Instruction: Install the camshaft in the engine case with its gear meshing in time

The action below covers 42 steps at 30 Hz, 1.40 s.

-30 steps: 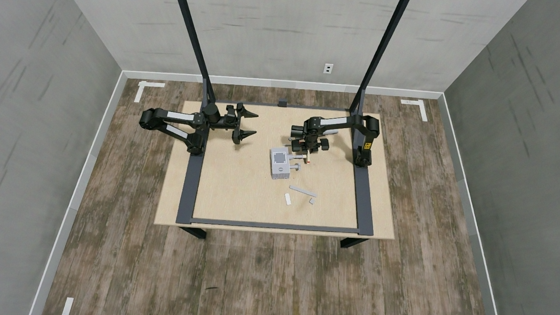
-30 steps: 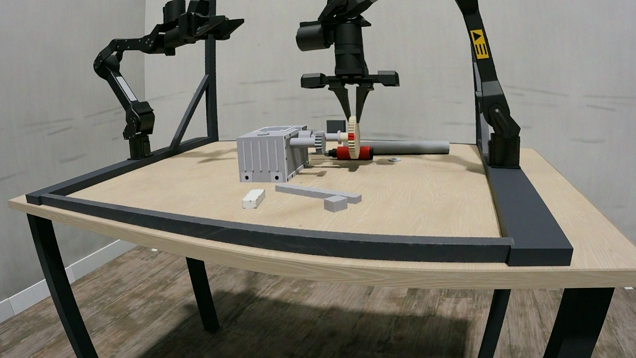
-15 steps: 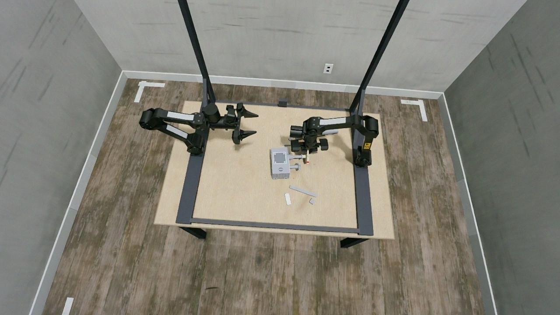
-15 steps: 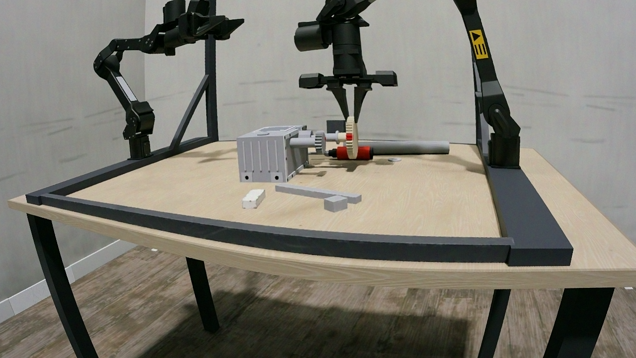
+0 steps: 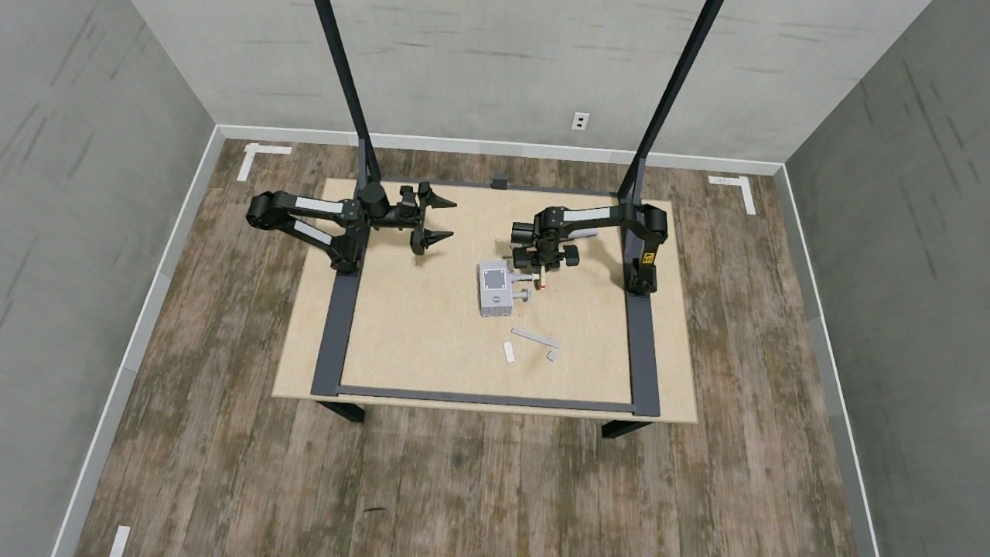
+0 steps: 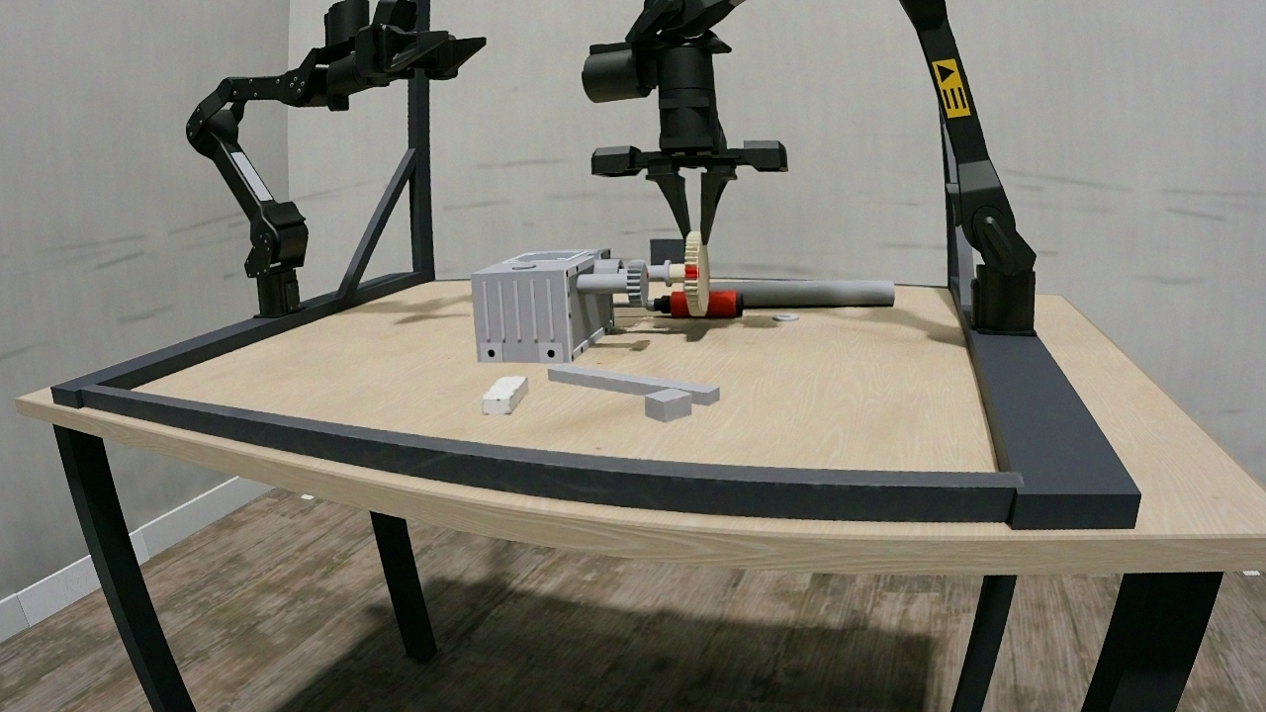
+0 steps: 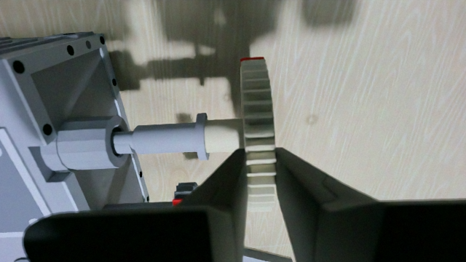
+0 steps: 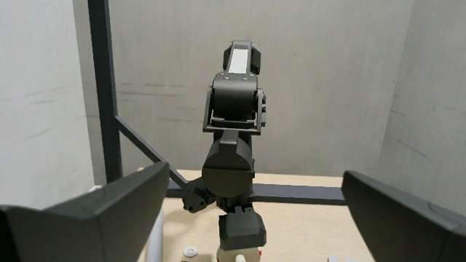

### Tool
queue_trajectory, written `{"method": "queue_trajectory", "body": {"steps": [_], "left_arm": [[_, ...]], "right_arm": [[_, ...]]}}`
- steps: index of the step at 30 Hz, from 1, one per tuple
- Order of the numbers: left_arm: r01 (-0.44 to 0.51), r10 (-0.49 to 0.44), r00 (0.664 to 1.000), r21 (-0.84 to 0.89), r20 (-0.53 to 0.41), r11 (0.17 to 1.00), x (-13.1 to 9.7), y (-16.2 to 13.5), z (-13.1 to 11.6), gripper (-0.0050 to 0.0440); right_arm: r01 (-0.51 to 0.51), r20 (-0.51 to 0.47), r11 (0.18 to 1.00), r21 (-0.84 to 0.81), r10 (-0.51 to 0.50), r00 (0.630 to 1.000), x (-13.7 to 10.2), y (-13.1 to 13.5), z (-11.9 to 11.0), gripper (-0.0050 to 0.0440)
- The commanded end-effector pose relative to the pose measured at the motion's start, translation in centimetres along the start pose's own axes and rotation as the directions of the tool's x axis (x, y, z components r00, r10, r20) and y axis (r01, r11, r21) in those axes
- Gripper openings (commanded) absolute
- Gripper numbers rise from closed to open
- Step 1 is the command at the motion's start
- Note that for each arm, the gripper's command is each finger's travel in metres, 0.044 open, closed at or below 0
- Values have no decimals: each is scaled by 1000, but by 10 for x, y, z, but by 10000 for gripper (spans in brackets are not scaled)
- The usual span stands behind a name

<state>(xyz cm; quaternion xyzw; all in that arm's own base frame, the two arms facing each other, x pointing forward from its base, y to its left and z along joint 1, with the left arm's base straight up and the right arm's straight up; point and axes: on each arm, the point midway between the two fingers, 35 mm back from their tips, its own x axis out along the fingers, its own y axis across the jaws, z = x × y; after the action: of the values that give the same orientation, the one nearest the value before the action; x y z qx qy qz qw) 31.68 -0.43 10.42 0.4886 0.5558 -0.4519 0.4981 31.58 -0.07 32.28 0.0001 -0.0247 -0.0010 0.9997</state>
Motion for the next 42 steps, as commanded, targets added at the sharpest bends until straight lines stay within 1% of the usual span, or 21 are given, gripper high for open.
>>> {"method": "queue_trajectory", "body": {"steps": [1, 4, 9, 12, 14, 16, 17, 19, 21, 26, 29, 31, 33, 34, 36, 38, 42], "left_arm": [[-44, 44, 999, -7, 2, 999, -11, 7, -2, -50], [-26, 26, 1000, -5, 0, 1000, -7, 8, -2, -50], [-34, 34, 999, -5, 1, 999, -9, 9, -2, -50], [-28, 28, 1000, -5, 0, 1000, -7, 11, -2, -50], [-37, 37, 999, -5, 1, 999, -10, 11, -2, -50], [-26, 26, 1000, -5, -1, 1000, -7, 11, -2, -50], [-41, 41, 999, -6, 2, 999, -11, 11, -2, -50], [-41, 41, 999, -6, 2, 999, -11, 11, -2, -50], [-25, 25, 1000, -4, -1, 1000, -7, 12, -2, -50], [-34, 34, 999, -5, 1, 999, -10, 13, -3, -50], [-29, 29, 1000, -4, 0, 1000, -7, 15, -2, -50], [-37, 37, 999, -5, 1, 999, -10, 14, -2, -50], [-26, 26, 1000, -4, -1, 1000, -7, 15, -2, -50], [-42, 42, 999, -6, 2, 999, -12, 15, -2, -50], [-42, 42, 999, -6, 2, 999, -12, 15, -2, -50], [-26, 26, 1000, -5, -1, 1000, -7, 16, -2, -50], [-30, 30, 1000, -4, 0, 1000, -9, 17, -2, -50]], "right_arm": [[-11, 39, 1000, 5, 11, 999, -1, 3, 16, 400], [-11, 39, 1000, 5, 11, 999, -1, 3, 16, 400], [-11, 39, 1000, 5, 11, 999, -1, 3, 16, 400], [-11, 39, 1000, 5, 11, 999, -1, 3, 16, 400], [-11, 39, 1000, 5, 11, 999, -1, 3, 16, 400], [-11, 39, 1000, 5, 11, 999, -1, 3, 16, 400], [-11, 39, 1000, 5, 11, 999, -1, 3, 16, 400], [-11, 39, 1000, 5, 11, 999, -1, 3, 16, 400], [-11, 39, 1000, 5, 11, 999, -1, 3, 16, 400], [-11, 39, 1000, 5, 11, 999, -1, 3, 16, 400], [-11, 39, 1000, 5, 11, 999, -1, 3, 16, 400], [-11, 39, 1000, 5, 11, 999, -1, 3, 16, 400], [-11, 39, 1000, 5, 11, 999, -1, 3, 16, 400], [-11, 39, 1000, 5, 11, 999, -1, 3, 16, 400], [-11, 39, 1000, 5, 11, 999, -1, 3, 16, 400], [-11, 39, 1000, 5, 11, 999, -1, 3, 16, 400], [-11, 39, 1000, 5, 11, 999, -1, 3, 16, 400]]}}
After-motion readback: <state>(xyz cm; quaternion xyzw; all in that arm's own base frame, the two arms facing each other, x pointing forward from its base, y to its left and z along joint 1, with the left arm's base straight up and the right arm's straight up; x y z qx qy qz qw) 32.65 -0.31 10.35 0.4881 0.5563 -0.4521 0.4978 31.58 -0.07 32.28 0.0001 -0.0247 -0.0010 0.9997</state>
